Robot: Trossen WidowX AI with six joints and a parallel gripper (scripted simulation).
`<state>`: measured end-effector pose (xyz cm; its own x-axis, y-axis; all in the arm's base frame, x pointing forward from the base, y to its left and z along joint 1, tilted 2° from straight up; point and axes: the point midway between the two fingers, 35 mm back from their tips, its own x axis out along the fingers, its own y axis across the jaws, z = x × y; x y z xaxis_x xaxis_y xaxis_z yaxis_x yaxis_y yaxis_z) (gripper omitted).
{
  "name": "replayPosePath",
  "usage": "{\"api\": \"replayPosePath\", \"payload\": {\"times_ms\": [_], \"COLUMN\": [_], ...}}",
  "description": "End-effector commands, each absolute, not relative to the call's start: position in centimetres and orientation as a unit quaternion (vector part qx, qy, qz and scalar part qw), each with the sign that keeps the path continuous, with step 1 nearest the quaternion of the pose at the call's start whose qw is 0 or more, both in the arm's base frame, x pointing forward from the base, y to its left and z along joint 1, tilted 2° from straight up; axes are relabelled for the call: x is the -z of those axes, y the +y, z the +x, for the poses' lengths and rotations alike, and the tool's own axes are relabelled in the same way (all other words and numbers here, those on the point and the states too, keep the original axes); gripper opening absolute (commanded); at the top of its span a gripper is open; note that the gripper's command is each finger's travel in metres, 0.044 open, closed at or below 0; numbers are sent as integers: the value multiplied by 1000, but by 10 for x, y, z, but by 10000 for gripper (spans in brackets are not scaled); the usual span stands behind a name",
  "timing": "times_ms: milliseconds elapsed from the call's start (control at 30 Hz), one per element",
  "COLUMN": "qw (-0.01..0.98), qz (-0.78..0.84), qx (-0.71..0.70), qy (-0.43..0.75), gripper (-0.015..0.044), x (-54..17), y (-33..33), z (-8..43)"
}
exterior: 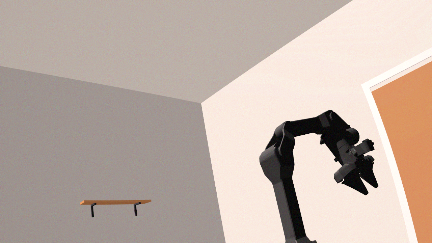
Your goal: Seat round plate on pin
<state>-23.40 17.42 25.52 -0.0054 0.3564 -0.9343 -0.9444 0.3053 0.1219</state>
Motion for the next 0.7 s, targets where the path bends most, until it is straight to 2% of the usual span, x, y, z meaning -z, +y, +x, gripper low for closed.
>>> {"api": "replayPosePath", "payload": {"times_ms": [0,300,467,667], "qw": [641,686,707,722], "qz": [-297,-268,-256,-238], "qx": [-507,-424,-370,-338], "qy": [495,527,545,555], "gripper": [374,137,6,0], "x": [-255,-240,-227,-220], "y": [176,244,278,299], "z": [-233,-171,-116,-61]}}
